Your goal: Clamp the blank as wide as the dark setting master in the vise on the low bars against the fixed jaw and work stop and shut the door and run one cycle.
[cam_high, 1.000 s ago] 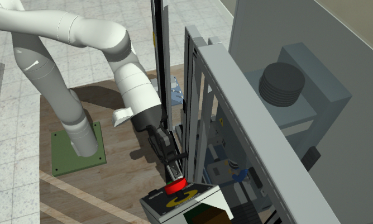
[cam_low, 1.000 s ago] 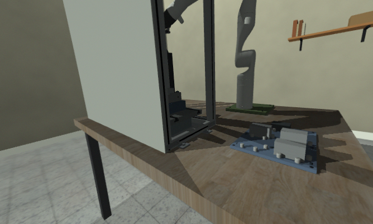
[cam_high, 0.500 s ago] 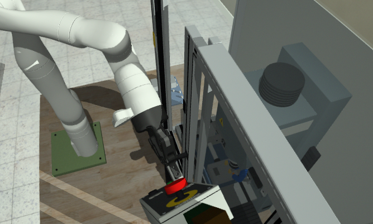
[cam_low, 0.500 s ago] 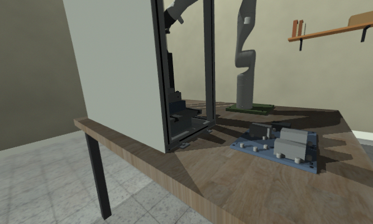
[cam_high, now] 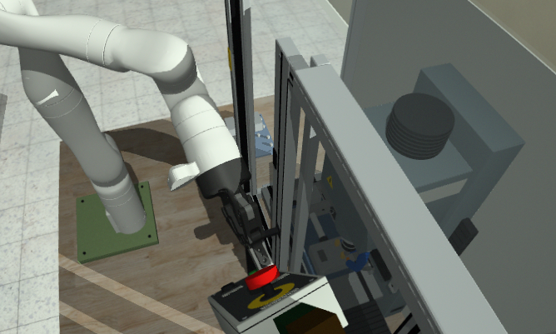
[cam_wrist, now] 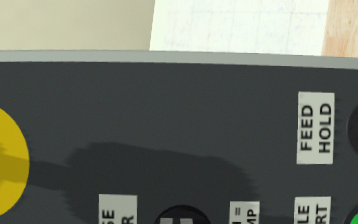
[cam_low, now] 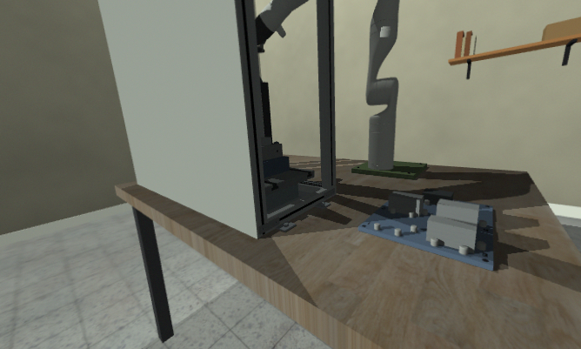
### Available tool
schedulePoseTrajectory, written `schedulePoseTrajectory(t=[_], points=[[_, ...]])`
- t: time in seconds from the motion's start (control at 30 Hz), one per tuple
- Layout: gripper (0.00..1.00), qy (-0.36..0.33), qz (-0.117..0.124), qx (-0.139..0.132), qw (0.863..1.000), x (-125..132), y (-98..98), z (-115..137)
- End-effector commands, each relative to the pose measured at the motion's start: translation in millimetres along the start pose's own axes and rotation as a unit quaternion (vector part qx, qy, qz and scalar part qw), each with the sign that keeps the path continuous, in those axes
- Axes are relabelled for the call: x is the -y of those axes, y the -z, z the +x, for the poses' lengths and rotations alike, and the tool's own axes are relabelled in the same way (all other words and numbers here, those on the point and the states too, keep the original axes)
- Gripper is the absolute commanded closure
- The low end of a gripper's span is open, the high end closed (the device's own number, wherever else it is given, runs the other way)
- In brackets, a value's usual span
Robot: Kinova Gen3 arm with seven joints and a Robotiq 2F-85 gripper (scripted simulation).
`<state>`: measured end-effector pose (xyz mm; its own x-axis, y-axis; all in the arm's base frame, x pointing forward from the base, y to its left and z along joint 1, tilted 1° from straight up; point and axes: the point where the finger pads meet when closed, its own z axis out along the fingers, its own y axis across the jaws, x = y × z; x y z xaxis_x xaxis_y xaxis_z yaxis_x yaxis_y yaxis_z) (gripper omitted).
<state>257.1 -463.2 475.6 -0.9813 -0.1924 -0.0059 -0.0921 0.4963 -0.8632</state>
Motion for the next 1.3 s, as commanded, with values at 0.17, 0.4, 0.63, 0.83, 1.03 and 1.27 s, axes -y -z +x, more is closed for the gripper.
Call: schedulePoseTrajectory(t=[0.17,0.4,0.63,0.83,1.03,1.27], points=[[0.90,0.000,0.000,0.000,1.000,0.3,6.1,-0.1],[0.90,0.001,-0.003,0.001,1.000,-0.4,30.0,-0.2],[0.90,0.001,-0.003,0.001,1.000,-0.4,30.0,-0.2],[0.90,0.001,-0.003,0.001,1.000,-2.4,52.9,-1.2],[0.90,0.001,-0.003,0.001,1.000,-2.3,58.9,-1.1],[0.90,0.001,-0.003,0.001,1.000,-2.3,58.9,-1.1]])
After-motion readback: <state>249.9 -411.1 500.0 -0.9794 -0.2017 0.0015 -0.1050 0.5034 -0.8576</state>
